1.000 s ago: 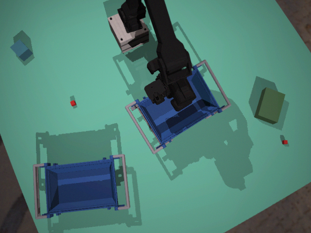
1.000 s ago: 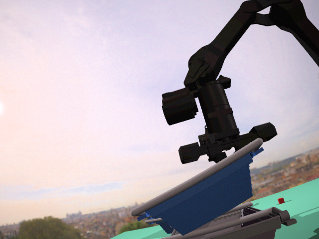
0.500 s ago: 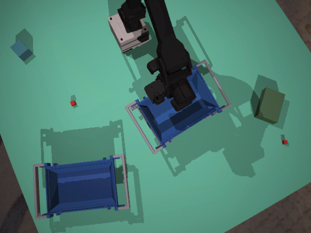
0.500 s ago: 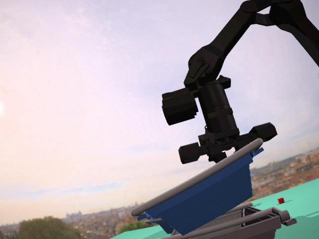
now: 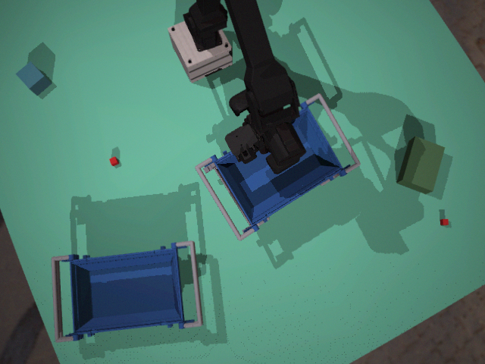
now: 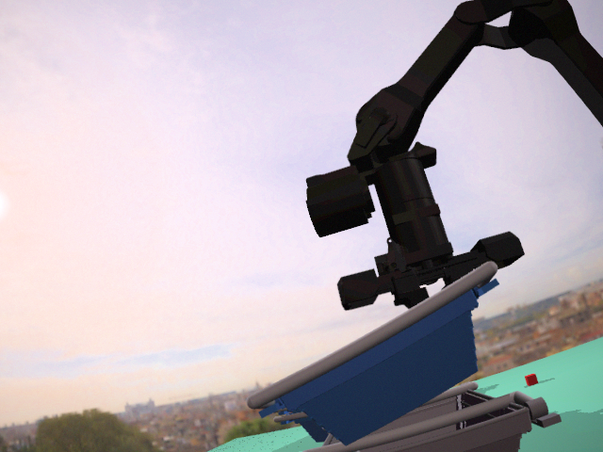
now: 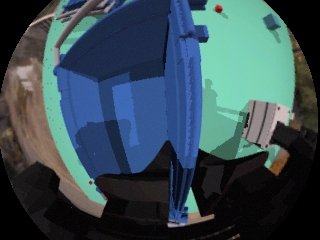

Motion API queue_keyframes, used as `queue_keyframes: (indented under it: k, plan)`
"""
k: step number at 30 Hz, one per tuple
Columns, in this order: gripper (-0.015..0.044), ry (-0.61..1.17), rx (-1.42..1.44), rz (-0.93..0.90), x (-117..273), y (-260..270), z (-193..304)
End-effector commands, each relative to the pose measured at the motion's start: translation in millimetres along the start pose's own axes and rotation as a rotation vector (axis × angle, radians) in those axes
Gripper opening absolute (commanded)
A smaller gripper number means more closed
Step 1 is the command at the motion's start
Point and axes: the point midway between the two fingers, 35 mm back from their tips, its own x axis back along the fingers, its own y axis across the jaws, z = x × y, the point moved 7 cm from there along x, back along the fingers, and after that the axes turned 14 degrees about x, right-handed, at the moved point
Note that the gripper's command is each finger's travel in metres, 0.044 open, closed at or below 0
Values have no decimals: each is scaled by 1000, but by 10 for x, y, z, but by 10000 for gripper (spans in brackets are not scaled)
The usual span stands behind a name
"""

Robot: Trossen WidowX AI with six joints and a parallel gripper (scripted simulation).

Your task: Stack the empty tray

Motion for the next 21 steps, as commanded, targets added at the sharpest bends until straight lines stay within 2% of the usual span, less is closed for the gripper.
queue_keyframes:
  k: [1, 21]
  plan:
    - [0, 1, 0, 3, -20, -9, 2]
    - [0, 4, 3, 19, -115, -51, 13]
